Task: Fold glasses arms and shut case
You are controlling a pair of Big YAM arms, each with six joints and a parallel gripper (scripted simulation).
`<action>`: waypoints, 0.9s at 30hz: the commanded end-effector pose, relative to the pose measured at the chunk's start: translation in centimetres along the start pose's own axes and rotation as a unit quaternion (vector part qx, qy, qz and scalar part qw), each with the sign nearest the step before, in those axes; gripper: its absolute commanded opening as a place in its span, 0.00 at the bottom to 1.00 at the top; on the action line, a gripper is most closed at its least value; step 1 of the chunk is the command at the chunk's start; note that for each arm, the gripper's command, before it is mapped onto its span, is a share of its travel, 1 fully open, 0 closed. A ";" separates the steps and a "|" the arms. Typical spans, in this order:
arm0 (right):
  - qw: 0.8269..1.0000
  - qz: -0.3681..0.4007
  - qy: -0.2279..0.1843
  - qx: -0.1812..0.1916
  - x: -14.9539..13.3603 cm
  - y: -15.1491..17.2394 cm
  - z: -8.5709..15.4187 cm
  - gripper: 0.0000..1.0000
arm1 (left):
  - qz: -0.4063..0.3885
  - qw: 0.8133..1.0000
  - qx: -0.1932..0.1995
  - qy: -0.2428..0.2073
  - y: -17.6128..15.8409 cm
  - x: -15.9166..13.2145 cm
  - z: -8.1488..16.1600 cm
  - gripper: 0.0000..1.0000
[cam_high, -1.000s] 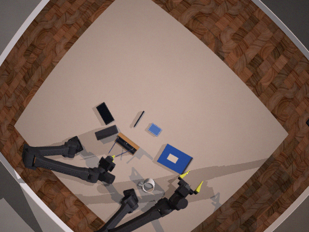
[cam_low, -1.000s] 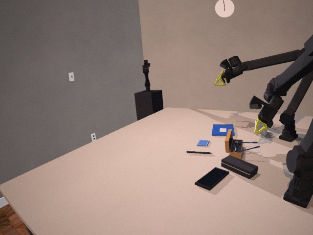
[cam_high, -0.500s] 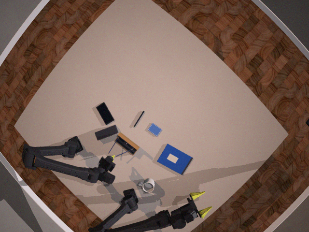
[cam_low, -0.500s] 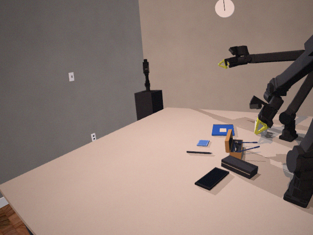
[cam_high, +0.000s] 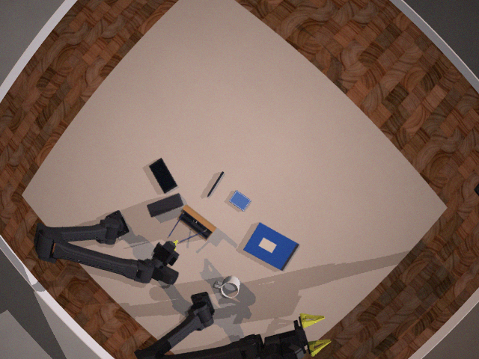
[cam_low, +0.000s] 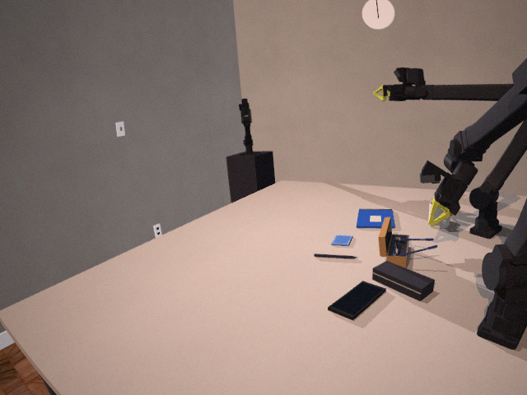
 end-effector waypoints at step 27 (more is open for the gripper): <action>1.000 -0.002 0.001 0.008 -0.2 0.5 -0.1 1.00 | 0.004 1.000 -0.001 0.000 -0.2 0.4 -0.2 0.96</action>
Point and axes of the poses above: on each arm, the point where the finger pads meet when closed, its own z axis back along the fingers, its own y axis across the jaws, x = y × z, the point moved 7 cm from there along z, back along the fingers, and after that the axes turned 14 degrees about -z, right-handed, at the moved point
